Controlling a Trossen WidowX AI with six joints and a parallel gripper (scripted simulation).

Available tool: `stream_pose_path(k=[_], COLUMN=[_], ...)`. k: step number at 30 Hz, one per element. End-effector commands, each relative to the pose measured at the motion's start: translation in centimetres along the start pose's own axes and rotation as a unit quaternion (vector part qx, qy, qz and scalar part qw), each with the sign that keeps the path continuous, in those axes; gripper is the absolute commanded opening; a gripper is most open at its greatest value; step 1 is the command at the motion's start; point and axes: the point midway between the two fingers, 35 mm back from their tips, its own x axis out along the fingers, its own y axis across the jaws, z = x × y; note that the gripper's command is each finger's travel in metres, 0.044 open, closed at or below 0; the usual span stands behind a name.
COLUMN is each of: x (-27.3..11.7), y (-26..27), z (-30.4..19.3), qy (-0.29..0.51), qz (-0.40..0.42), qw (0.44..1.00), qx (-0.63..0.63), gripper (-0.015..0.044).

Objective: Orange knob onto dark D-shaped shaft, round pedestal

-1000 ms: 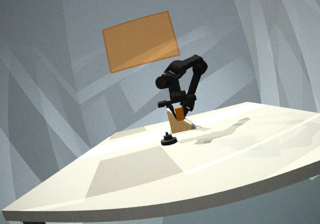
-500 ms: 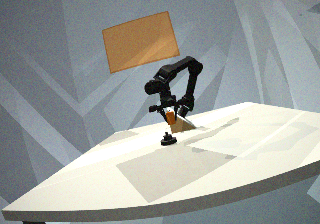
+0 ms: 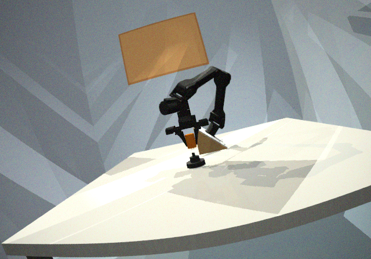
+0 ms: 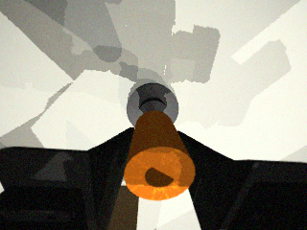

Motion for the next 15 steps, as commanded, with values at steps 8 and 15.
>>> stream_pose_path(k=[8,15], x=[2.4,2.0], y=[-0.1,-0.1], z=[-0.1,0.1], qy=[0.001,0.001], qz=[-0.001,-0.001], qw=[1.0,1.0], qx=[-0.004,-0.007], gripper=[0.0,0.0])
